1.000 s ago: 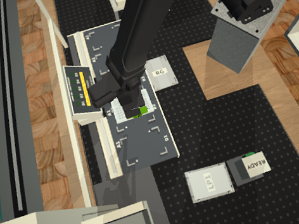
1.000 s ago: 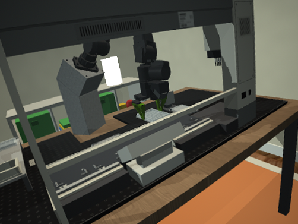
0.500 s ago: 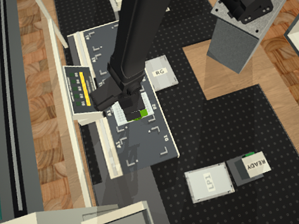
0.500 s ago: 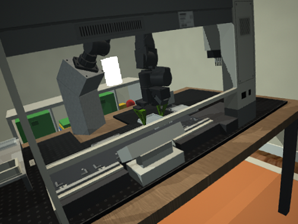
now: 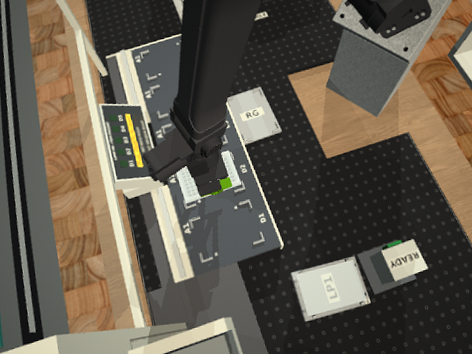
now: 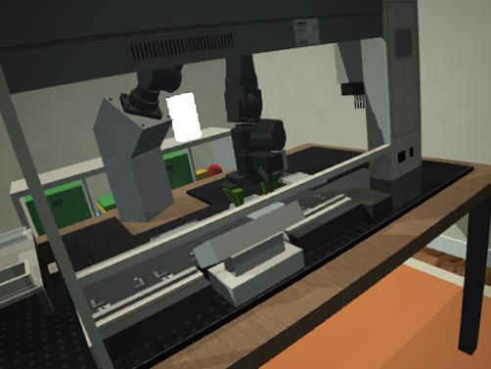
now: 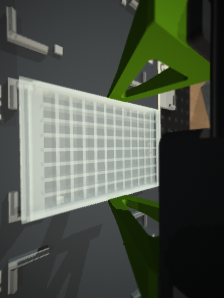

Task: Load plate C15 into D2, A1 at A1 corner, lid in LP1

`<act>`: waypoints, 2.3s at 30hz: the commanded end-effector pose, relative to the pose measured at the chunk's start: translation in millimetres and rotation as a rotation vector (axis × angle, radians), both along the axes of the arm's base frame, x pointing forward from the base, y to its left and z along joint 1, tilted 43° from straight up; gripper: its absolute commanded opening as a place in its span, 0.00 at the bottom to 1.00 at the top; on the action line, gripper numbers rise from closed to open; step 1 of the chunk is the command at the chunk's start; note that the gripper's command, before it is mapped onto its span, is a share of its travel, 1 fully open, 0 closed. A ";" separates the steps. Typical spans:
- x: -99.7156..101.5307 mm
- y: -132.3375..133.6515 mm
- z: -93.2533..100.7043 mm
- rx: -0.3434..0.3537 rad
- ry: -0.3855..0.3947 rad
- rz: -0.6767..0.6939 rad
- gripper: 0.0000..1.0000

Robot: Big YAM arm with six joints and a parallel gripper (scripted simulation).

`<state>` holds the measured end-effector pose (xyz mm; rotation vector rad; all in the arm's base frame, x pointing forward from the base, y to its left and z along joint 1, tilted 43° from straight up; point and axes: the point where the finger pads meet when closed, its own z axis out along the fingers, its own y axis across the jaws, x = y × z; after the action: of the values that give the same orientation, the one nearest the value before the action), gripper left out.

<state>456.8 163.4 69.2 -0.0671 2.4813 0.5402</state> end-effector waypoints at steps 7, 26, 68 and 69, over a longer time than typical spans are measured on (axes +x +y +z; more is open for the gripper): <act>16.7 0.7 24.6 0.026 -0.065 -0.021 0.00; 14.0 -2.2 20.7 0.023 -0.058 -0.023 0.00; 8.2 -5.3 13.8 0.018 -0.048 -0.022 0.00; 8.1 -5.4 13.8 0.018 -0.048 -0.022 0.00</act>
<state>460.4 166.3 67.2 -0.0690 2.4754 0.5435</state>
